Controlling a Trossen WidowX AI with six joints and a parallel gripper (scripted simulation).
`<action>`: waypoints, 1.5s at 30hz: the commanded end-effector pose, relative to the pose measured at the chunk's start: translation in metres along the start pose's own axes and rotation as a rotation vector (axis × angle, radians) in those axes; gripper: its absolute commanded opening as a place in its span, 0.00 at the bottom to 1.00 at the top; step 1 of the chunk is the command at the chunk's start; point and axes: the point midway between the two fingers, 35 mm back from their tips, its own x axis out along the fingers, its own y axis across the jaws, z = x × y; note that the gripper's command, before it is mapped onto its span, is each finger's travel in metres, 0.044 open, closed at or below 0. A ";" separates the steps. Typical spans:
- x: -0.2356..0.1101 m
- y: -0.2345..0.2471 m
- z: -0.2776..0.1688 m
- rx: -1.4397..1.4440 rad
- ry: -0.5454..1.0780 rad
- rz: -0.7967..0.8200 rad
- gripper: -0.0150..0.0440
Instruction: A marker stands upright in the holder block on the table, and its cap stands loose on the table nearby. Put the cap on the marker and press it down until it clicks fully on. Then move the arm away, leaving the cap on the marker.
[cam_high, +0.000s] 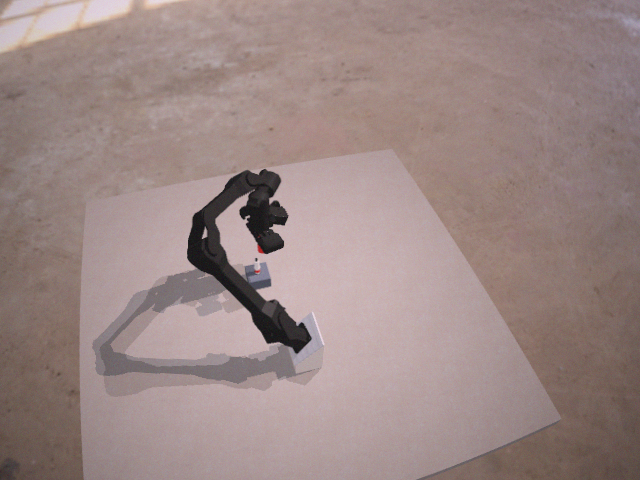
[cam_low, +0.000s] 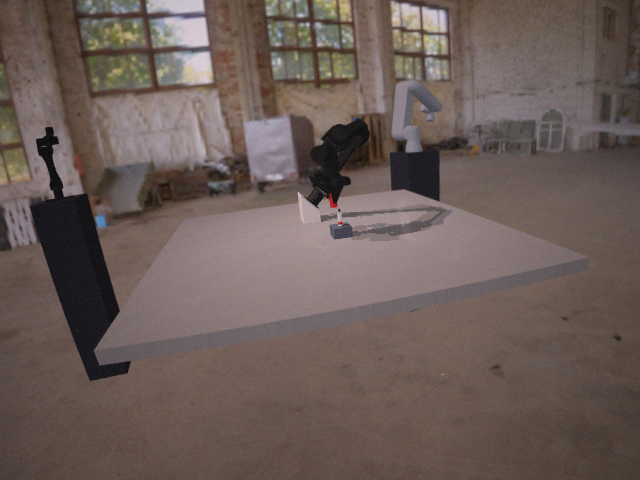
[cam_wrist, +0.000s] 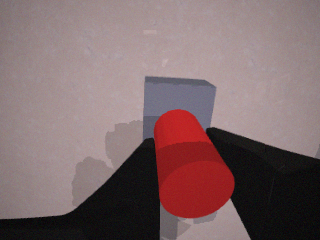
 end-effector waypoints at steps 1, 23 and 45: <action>-0.002 -0.005 -0.012 0.010 0.008 -0.002 0.25; 0.009 -0.010 -0.025 0.010 0.008 -0.002 0.25; 0.045 -0.010 -0.025 0.010 0.009 -0.001 0.25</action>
